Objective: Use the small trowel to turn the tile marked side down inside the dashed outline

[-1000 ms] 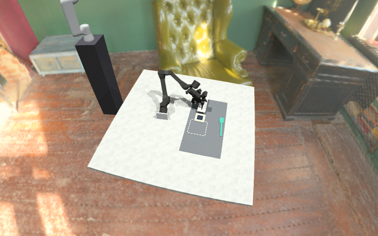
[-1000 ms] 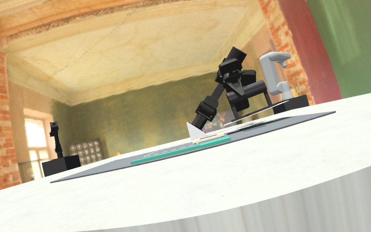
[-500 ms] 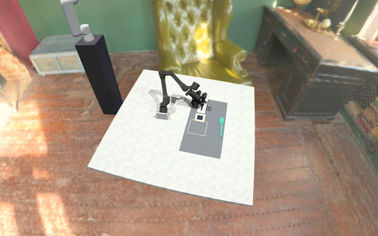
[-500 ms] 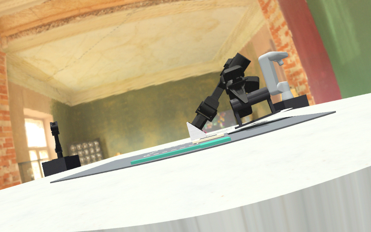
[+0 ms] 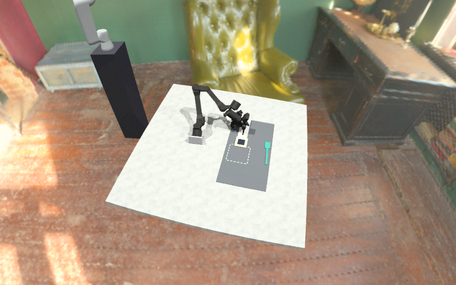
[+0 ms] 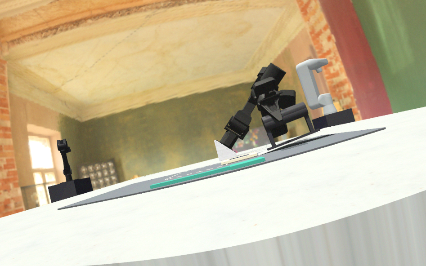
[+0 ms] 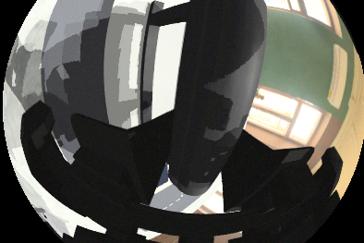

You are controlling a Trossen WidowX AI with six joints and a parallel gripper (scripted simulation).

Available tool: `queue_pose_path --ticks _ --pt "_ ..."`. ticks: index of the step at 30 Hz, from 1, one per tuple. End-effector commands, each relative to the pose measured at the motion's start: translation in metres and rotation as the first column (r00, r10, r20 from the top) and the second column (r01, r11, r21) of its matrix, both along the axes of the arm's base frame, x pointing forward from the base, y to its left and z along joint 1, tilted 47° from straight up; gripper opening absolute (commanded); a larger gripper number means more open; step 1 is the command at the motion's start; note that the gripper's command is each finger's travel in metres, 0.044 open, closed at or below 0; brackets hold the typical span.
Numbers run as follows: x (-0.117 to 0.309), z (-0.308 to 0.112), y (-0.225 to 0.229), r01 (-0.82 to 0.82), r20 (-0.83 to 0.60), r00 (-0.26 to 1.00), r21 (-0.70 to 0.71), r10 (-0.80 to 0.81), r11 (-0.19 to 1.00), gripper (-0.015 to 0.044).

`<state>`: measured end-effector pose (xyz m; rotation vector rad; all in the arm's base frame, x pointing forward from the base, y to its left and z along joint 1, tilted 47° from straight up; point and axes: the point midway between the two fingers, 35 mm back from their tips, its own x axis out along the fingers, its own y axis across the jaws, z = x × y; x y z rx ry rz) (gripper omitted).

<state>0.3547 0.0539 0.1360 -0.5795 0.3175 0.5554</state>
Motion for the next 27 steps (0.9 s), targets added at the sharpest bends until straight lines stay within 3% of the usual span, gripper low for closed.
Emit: queue_pose_path --ticks 1,27 --pt "-0.001 -0.007 -0.006 0.006 -0.003 1.000 -0.002 -0.006 1.000 0.0000" --pt "-0.005 -0.022 -0.026 0.003 -0.009 1.000 -0.056 -0.004 0.998 0.0000"
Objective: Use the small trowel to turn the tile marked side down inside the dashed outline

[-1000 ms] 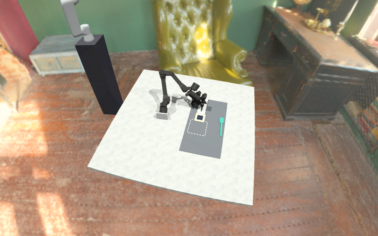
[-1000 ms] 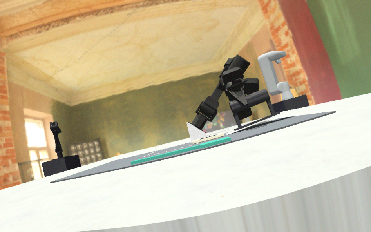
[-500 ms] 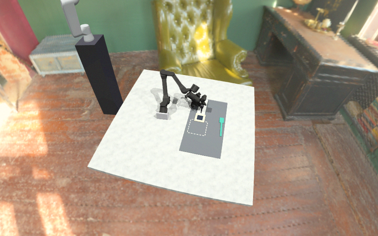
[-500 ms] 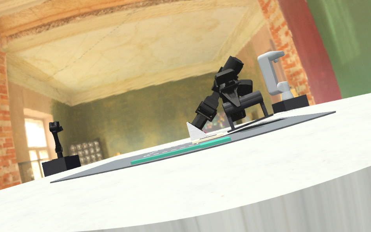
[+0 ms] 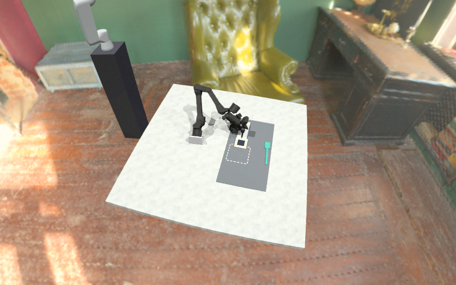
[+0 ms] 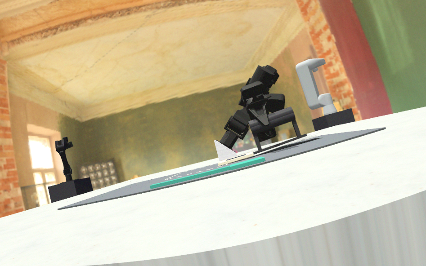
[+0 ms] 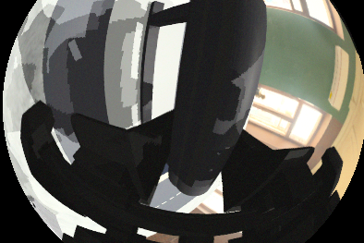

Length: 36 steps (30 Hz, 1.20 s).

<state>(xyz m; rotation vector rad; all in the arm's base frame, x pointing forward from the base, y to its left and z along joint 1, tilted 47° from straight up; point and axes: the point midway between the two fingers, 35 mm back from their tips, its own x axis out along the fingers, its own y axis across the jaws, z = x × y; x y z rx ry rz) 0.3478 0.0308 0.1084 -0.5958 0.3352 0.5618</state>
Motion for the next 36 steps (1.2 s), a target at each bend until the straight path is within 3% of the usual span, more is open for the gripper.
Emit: queue_pose_path --ticks 1,36 --pt "0.002 0.007 -0.004 0.007 0.003 1.000 -0.052 -0.007 0.999 0.0000" --pt "-0.007 0.008 -0.061 0.005 -0.003 1.000 -0.088 -0.005 0.996 0.0000"
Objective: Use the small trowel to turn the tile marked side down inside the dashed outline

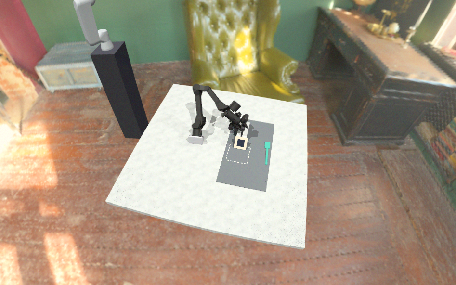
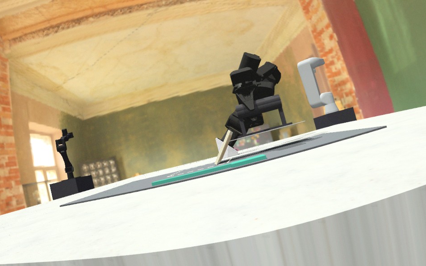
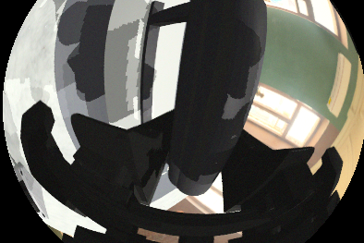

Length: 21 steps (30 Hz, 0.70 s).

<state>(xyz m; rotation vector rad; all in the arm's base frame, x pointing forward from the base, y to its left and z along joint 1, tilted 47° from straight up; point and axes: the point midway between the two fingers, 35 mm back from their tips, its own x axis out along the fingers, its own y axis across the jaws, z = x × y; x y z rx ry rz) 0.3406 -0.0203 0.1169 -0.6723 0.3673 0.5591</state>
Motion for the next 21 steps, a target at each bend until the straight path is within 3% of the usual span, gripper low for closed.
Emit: queue_pose_path --ticks 1,21 --pt "0.000 -0.001 -0.011 0.011 0.008 1.000 -0.007 -0.011 1.000 0.0000" --pt "-0.005 -0.029 -0.035 0.011 0.007 1.000 -0.009 -0.011 1.000 0.0000"
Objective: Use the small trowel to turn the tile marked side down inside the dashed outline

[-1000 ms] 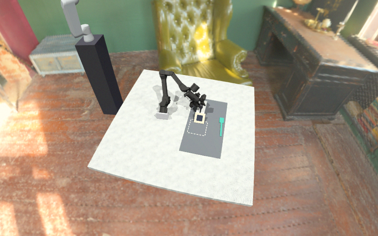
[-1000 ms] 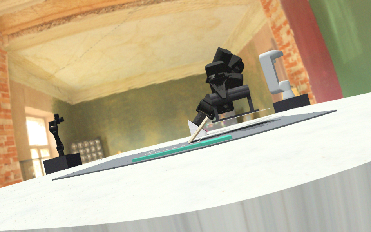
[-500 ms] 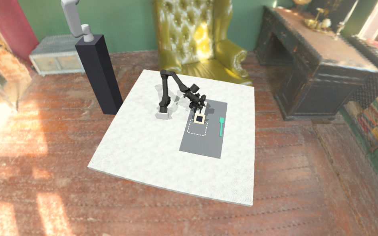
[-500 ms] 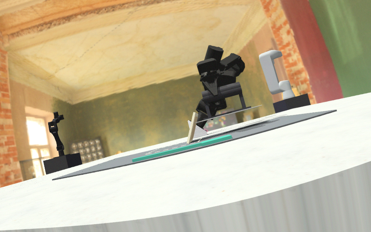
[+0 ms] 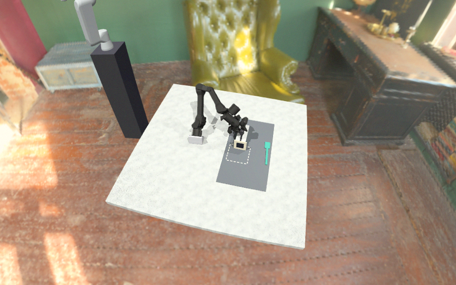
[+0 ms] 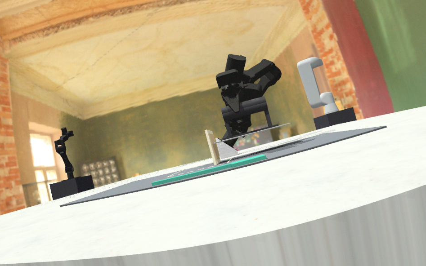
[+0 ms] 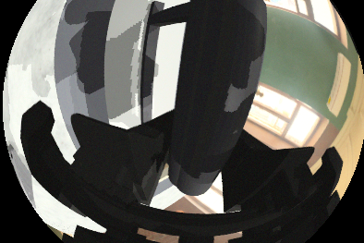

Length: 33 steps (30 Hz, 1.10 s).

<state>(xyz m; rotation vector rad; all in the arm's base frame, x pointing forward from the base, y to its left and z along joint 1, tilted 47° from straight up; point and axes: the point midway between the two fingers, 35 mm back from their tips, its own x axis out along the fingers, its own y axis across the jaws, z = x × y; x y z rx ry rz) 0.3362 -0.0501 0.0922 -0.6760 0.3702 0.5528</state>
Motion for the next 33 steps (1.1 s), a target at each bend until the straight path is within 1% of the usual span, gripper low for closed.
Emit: queue_pose_path --ticks 1,8,23,33 --pt "0.000 -0.005 -0.006 0.005 0.007 1.000 -0.004 -0.005 1.000 0.0000" --pt "0.000 -0.003 -0.006 0.005 0.007 1.000 -0.004 -0.005 1.000 0.0000" --pt "0.005 0.058 0.013 0.005 0.007 1.000 -0.002 -0.005 1.000 0.0000" --pt "0.005 0.059 0.013 0.005 0.007 1.000 -0.002 -0.005 1.000 0.0000"
